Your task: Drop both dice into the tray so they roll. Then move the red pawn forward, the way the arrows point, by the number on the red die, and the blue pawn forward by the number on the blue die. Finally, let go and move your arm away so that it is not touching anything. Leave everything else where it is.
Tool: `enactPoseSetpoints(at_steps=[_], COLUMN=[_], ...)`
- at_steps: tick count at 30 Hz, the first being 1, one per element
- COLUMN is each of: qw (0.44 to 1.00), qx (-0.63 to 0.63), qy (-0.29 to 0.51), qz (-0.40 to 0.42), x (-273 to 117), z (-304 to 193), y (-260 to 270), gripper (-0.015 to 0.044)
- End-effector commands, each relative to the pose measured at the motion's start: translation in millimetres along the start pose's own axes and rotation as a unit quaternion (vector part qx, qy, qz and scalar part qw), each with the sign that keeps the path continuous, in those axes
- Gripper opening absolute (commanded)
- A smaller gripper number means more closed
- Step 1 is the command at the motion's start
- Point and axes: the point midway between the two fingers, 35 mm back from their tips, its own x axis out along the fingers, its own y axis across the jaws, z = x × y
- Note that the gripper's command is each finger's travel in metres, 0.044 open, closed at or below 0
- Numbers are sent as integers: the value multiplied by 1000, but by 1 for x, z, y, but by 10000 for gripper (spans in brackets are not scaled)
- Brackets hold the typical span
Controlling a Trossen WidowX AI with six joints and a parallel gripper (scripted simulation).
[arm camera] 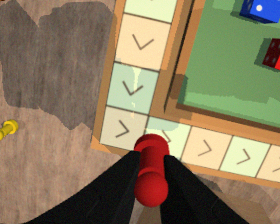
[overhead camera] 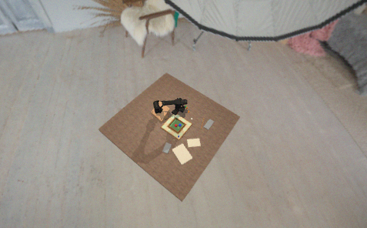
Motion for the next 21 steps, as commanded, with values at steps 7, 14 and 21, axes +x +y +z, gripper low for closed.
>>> enactPoseSetpoints(at_steps=[7, 14, 21], qw=[1000, 1000, 1000], qx=[-2, -3, -3], qy=[-6, -9, -11], qz=[12, 15, 14], x=[8, 18, 29], z=[4, -1, -11], y=[-52, -88, -121], gripper=[0, 0, 0])
